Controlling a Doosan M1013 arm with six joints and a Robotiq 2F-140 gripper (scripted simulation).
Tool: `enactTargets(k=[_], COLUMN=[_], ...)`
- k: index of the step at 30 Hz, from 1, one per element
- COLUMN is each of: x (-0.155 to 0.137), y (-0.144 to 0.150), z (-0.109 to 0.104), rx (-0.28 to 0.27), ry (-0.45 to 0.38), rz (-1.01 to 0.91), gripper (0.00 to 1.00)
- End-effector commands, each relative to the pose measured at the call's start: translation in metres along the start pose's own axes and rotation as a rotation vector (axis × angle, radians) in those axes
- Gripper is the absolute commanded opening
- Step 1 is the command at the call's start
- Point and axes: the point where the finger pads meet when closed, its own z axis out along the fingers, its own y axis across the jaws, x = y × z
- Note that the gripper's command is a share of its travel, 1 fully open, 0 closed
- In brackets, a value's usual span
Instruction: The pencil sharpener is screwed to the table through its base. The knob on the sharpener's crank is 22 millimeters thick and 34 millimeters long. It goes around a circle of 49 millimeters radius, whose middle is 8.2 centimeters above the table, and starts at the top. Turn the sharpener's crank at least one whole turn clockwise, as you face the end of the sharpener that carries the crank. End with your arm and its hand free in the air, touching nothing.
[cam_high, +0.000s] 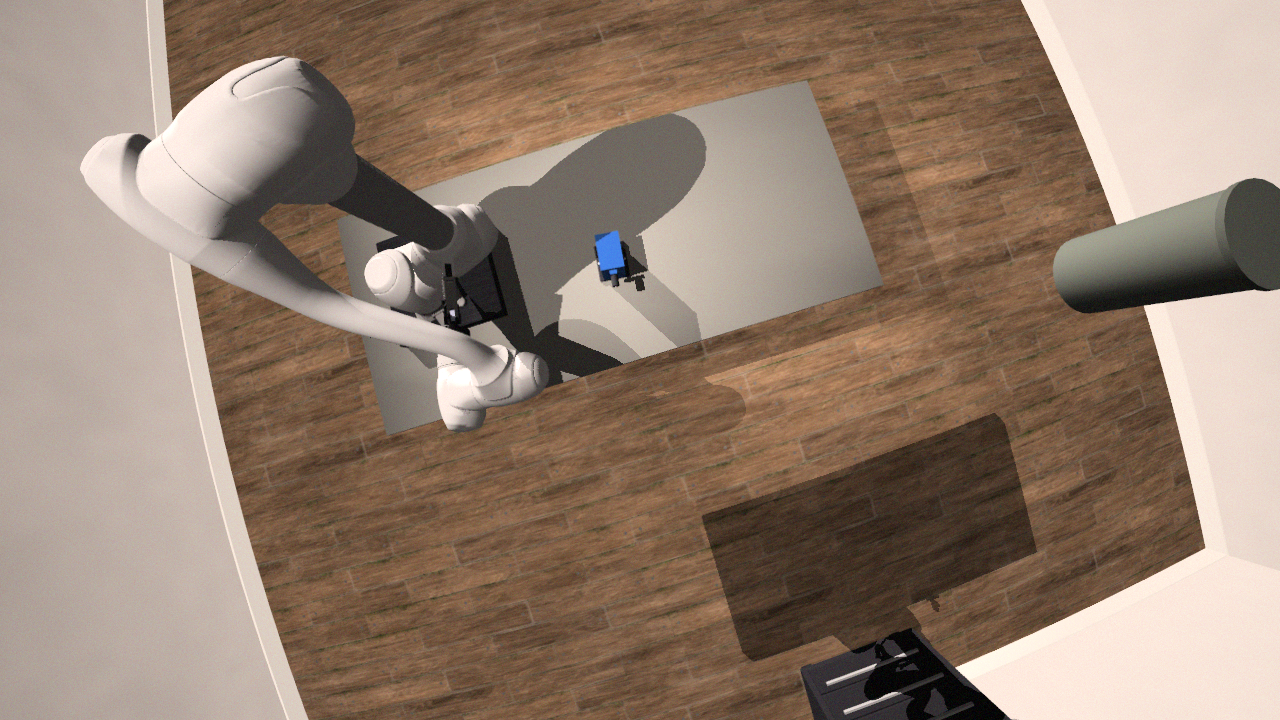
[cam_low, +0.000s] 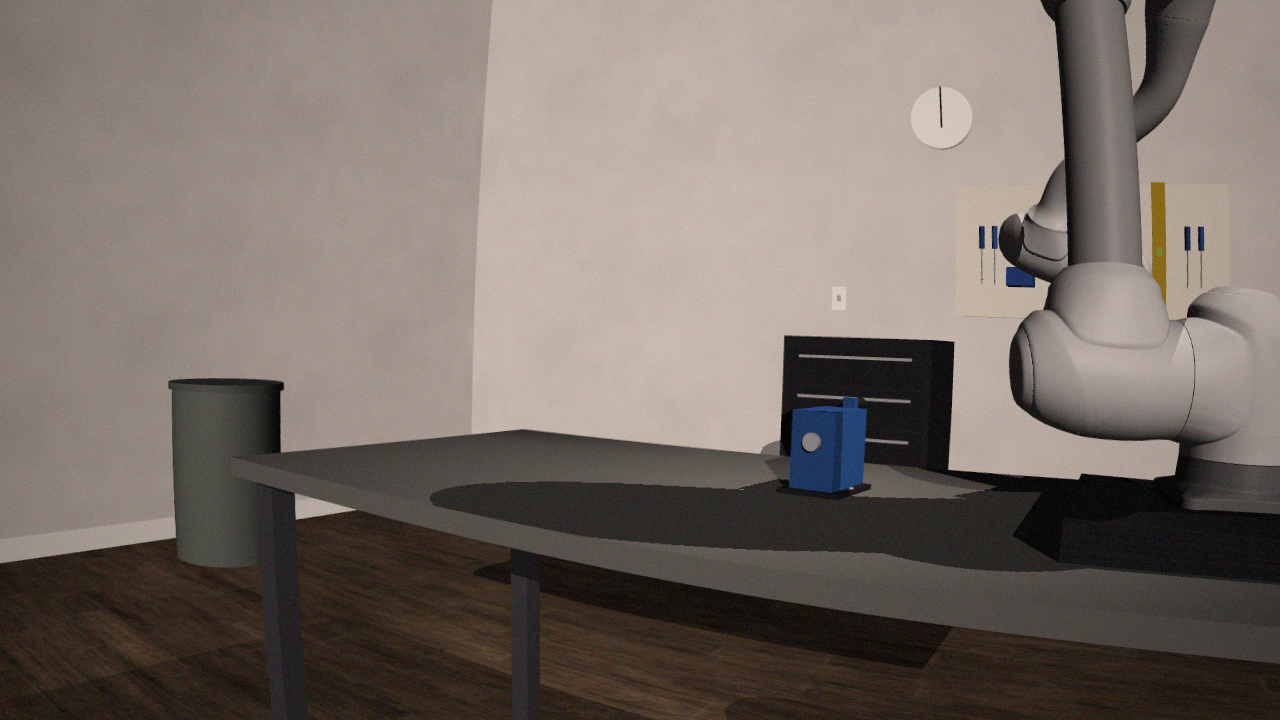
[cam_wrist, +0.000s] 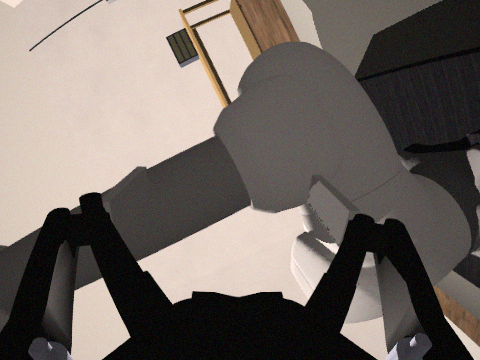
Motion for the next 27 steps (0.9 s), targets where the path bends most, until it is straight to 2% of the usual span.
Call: enactTargets(k=[1,19,22,25,27], x=[0.000,0.001,0.009,0.030,0.041], y=[0.000,0.001,0.008,0.025,0.032], z=[0.000,0.000,-0.003,-0.010,-0.015], rx=[0.000,-0.005,-0.062,-0.200,-0.265], ry=[0.000,0.000,-0.007,-0.030,-0.045], rz=[0.000,-0.003,-0.039,-0.133,-0.181], gripper=[1.00,1.00,1.00,1.00,1.00])
